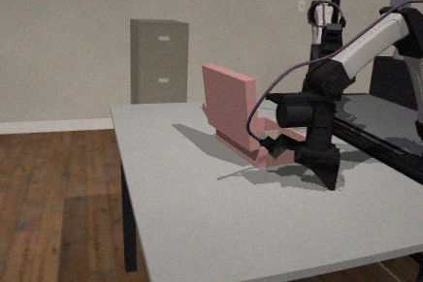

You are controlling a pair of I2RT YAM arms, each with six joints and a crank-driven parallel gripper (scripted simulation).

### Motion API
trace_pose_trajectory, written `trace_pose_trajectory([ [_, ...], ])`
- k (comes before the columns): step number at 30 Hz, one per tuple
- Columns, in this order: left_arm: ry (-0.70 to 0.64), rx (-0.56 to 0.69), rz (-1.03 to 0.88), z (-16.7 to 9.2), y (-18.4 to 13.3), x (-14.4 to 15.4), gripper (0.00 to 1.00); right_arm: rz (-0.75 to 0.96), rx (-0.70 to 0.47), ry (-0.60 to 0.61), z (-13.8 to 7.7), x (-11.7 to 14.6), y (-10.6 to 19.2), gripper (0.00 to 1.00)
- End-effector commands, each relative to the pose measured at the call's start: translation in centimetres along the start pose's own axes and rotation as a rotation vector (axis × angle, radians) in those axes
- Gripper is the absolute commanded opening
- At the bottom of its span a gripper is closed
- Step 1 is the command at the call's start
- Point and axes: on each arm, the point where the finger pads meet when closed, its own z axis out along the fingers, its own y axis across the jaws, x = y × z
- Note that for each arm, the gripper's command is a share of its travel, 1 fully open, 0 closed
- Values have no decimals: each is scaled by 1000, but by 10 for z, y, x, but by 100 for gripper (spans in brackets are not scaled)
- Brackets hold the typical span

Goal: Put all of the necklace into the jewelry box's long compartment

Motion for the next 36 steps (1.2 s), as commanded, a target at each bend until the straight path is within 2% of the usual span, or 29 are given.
trace_pose_trajectory([
  [1, -26, -7, 13, -3, 1, -5, 0, 6, 6, -31, 3, -12, -1, 100],
  [3, -43, -17, 12, -17, 3, -8, 0, 6, 7, -39, 3, -21, -2, 100],
  [8, -34, -12, 12, -23, 2, -6, 0, 5, 16, -40, 5, -30, -5, 100],
  [19, -43, -17, 12, -81, 1, -3, 0, 4, 34, -41, 12, -69, -14, 100],
  [24, -28, -8, 12, -92, 1, -2, 0, 4, 36, -41, 12, -74, -15, 100],
  [28, -43, -17, 11, -119, 1, 0, 0, 4, 37, -41, 12, -76, -16, 100],
  [36, -4, 6, 10, -136, 1, 0, 0, 3, 37, -55, 13, -80, -16, 100],
])
